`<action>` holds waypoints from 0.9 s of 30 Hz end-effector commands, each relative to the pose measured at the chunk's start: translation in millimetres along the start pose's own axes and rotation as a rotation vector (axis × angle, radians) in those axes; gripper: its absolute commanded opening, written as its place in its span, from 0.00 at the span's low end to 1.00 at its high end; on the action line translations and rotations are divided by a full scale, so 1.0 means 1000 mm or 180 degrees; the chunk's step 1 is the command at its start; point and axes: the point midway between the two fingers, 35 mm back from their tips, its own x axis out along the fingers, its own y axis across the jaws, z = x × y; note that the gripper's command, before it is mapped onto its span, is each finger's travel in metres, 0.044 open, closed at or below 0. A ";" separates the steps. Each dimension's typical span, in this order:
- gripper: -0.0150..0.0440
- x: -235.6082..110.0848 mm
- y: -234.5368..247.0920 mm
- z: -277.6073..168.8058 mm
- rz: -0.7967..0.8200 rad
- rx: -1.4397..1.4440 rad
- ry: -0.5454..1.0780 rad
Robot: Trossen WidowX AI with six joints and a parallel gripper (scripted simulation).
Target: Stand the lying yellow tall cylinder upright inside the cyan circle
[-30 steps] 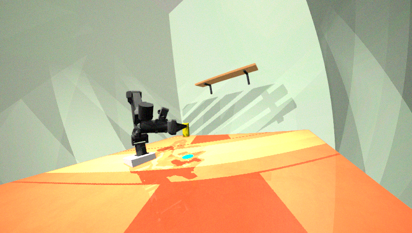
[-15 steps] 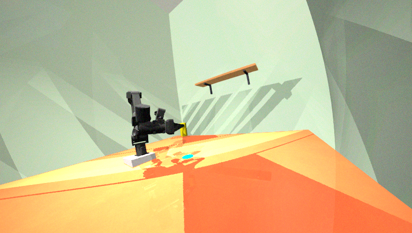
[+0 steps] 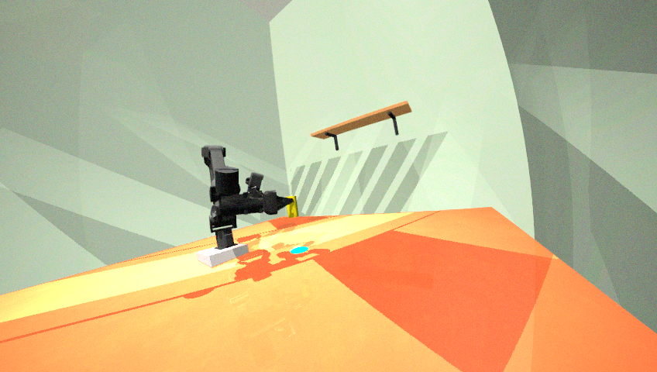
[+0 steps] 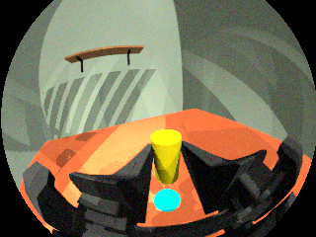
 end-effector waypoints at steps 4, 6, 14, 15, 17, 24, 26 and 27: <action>0.43 0.001 -0.001 -0.004 0.0018 0.0003 -0.0011; 0.43 0.001 -0.002 -0.008 0.0018 0.0003 -0.0011; 0.43 0.003 -0.006 -0.024 0.0018 0.0003 -0.0011; 0.43 0.003 -0.007 -0.026 0.0018 0.0003 -0.0011; 0.43 0.004 -0.007 -0.030 0.0018 0.0003 -0.0011; 0.43 0.005 -0.008 -0.043 0.0018 0.0004 -0.0011; 0.43 0.005 -0.008 -0.047 0.0018 0.0005 -0.0011; 0.43 0.006 -0.008 -0.049 0.0018 0.0005 -0.0011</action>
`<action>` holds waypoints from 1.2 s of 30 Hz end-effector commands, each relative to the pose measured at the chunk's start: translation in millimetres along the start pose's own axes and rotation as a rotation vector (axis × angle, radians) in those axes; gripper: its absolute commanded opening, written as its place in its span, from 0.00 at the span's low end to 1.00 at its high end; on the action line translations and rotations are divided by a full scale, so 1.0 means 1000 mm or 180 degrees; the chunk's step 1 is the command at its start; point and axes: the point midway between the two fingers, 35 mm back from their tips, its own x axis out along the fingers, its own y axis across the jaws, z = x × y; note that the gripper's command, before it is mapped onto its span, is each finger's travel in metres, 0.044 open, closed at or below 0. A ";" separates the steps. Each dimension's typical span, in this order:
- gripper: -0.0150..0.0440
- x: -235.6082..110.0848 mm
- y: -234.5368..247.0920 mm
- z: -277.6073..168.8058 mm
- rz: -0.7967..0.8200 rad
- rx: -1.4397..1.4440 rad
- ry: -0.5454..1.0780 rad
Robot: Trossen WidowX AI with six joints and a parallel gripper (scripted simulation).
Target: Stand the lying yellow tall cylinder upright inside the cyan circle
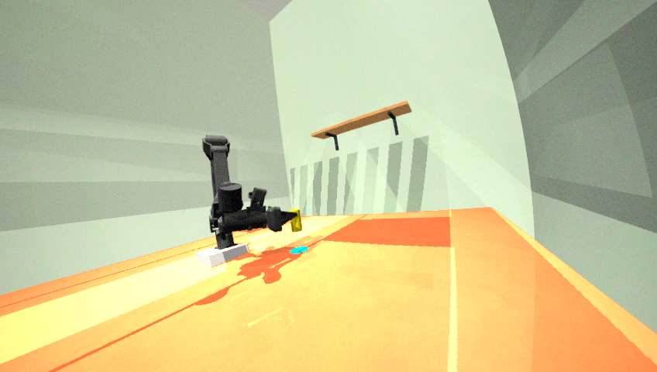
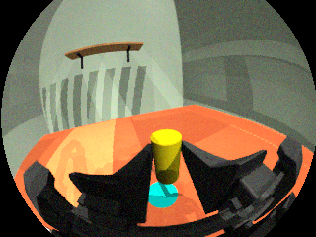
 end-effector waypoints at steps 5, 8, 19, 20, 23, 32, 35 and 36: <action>0.43 0.001 0.002 -0.014 0.0002 0.0020 0.0000; 0.43 0.002 0.002 -0.020 0.0002 0.0021 0.0000; 0.43 0.003 0.008 -0.038 0.0003 0.0024 0.0000; 0.43 0.003 0.009 -0.040 0.0003 0.0025 0.0000; 0.43 0.003 0.011 -0.044 0.0003 0.0025 0.0000; 0.43 0.004 0.011 -0.056 0.0010 -0.0220 0.0006; 0.43 0.005 0.011 -0.062 0.0014 -0.0355 0.0009; 0.43 0.005 0.012 -0.063 0.0015 -0.0392 0.0010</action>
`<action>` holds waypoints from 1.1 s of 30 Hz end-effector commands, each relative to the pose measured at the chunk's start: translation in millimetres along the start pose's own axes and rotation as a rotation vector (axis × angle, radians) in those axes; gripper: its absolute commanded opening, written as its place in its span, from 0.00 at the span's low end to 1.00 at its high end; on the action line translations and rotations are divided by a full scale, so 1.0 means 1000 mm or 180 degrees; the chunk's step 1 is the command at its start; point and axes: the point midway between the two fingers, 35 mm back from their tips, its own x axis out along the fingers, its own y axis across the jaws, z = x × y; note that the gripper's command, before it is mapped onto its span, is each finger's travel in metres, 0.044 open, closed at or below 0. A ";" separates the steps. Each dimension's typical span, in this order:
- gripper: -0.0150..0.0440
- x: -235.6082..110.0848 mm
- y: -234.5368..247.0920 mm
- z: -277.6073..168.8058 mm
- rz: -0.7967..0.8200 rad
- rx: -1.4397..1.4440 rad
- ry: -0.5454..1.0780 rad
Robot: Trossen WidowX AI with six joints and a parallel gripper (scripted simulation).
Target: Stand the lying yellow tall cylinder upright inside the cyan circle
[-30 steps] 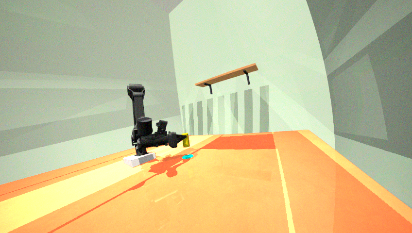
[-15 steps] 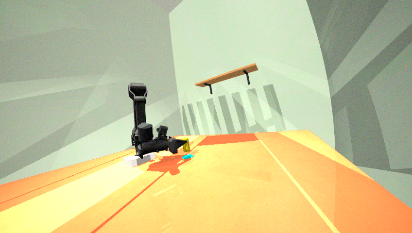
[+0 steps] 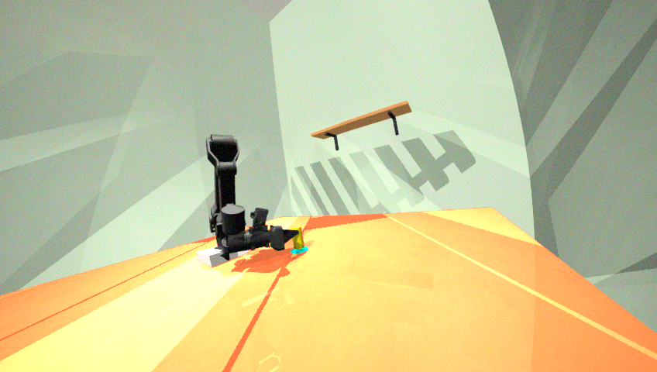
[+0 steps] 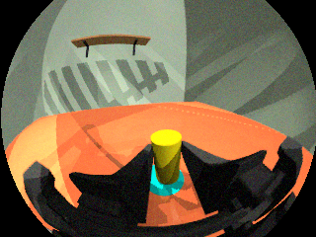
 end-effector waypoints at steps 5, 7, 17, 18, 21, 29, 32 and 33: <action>0.43 0.001 0.000 -0.006 -0.0009 -0.0143 0.0010; 0.43 0.001 0.000 -0.006 -0.0009 -0.0143 0.0010; 0.61 0.001 0.000 -0.006 -0.0009 -0.0143 0.0010; 0.65 0.001 0.000 -0.006 -0.0009 -0.0143 0.0010; 0.79 0.001 0.000 -0.006 -0.0009 -0.0143 0.0010; 0.93 0.001 0.000 -0.006 -0.0009 -0.0141 0.0010; 0.93 0.001 -0.003 0.000 -0.0010 -0.0109 0.0009; 0.93 0.000 -0.005 0.003 -0.0011 -0.0096 0.0009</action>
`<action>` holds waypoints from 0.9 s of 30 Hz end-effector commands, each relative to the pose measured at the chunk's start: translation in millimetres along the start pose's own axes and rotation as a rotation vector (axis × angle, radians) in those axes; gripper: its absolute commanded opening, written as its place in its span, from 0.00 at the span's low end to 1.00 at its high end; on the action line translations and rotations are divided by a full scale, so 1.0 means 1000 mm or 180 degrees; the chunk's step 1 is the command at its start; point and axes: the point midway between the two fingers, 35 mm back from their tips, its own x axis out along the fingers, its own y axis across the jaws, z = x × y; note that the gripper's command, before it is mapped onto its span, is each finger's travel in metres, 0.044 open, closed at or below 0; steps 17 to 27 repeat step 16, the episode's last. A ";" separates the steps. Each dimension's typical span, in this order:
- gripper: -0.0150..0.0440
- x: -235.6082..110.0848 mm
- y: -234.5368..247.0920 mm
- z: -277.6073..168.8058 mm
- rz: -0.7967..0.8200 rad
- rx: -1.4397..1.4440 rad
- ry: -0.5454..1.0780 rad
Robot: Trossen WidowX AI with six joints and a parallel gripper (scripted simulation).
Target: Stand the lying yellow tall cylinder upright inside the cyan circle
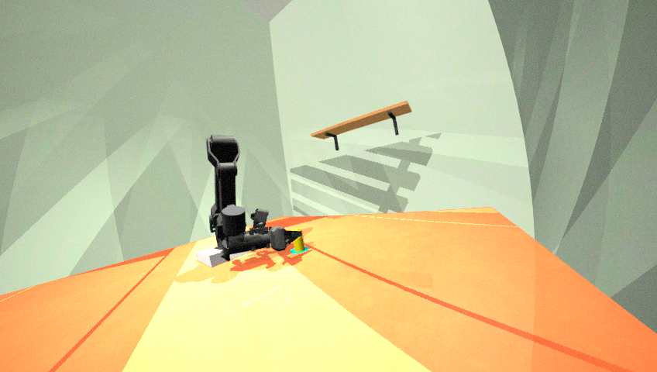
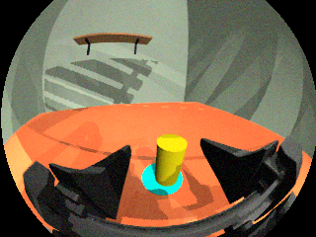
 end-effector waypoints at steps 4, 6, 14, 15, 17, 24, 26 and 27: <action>0.93 -0.001 -0.009 0.016 -0.0018 0.0050 0.0001; 0.93 -0.002 -0.010 0.021 -0.0019 0.0077 0.0000; 0.93 -0.004 -0.015 0.044 -0.0022 0.0187 -0.0003; 0.93 -0.004 -0.015 0.047 -0.0023 0.0201 -0.0003; 0.93 -0.004 -0.016 0.050 -0.0023 0.0215 -0.0004; 0.93 -0.004 -0.016 0.050 -0.0023 0.0215 -0.0004; 0.93 -0.004 -0.016 0.050 -0.0023 0.0215 -0.0004; 0.93 -0.004 -0.016 0.050 -0.0023 0.0215 -0.0004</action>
